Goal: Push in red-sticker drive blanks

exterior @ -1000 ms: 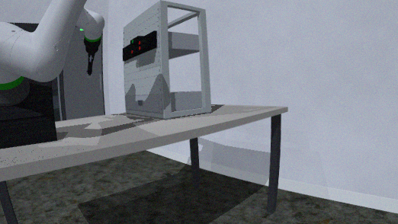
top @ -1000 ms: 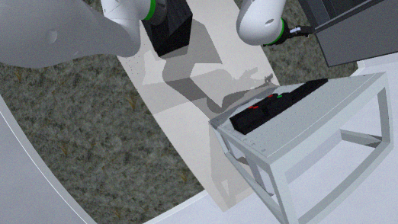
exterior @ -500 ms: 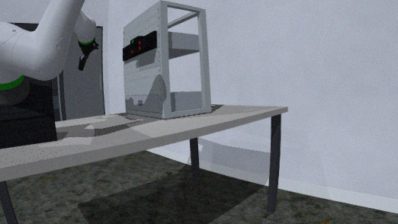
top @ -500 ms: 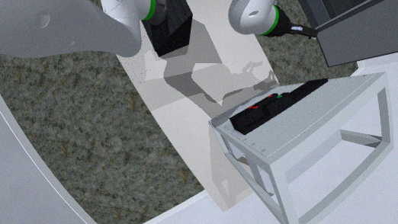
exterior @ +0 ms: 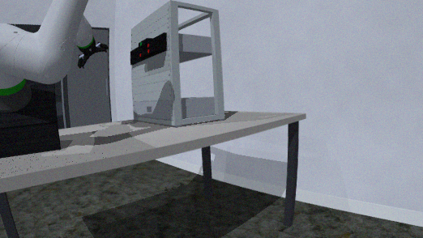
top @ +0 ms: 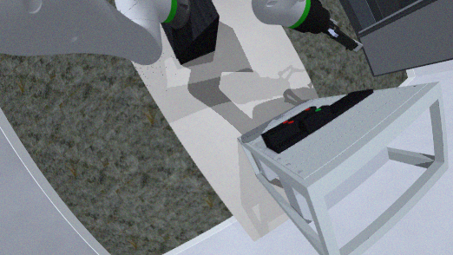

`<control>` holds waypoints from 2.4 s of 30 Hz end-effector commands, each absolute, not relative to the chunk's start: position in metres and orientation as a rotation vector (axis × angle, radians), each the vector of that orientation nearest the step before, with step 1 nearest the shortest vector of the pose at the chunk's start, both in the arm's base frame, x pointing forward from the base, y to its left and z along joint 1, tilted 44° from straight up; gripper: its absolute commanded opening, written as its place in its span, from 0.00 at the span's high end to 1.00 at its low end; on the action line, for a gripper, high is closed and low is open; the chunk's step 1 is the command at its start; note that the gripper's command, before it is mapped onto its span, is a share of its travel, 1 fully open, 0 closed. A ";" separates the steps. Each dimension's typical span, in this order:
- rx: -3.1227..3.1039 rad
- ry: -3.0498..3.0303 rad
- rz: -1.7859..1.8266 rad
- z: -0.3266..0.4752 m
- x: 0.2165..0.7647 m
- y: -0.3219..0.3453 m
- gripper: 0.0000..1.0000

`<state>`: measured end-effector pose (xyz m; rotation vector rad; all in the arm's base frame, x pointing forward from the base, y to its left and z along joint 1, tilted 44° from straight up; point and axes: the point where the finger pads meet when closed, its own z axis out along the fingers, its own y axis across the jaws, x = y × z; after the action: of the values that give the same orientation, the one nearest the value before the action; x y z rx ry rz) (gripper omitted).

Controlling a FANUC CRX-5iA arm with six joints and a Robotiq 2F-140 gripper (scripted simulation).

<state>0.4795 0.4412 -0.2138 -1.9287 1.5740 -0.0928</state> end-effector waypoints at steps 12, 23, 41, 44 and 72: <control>-1.339 1.870 0.010 -0.183 0.490 0.433 0.00; -0.978 1.974 0.071 -0.161 0.495 0.415 0.00; -0.366 2.006 0.186 -0.116 0.497 0.363 0.00; -0.262 1.993 0.208 -0.107 0.496 0.352 0.00; 0.361 1.768 0.371 -0.036 0.475 0.263 0.00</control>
<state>0.4779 0.2710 -0.0431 0.3138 1.7970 0.3537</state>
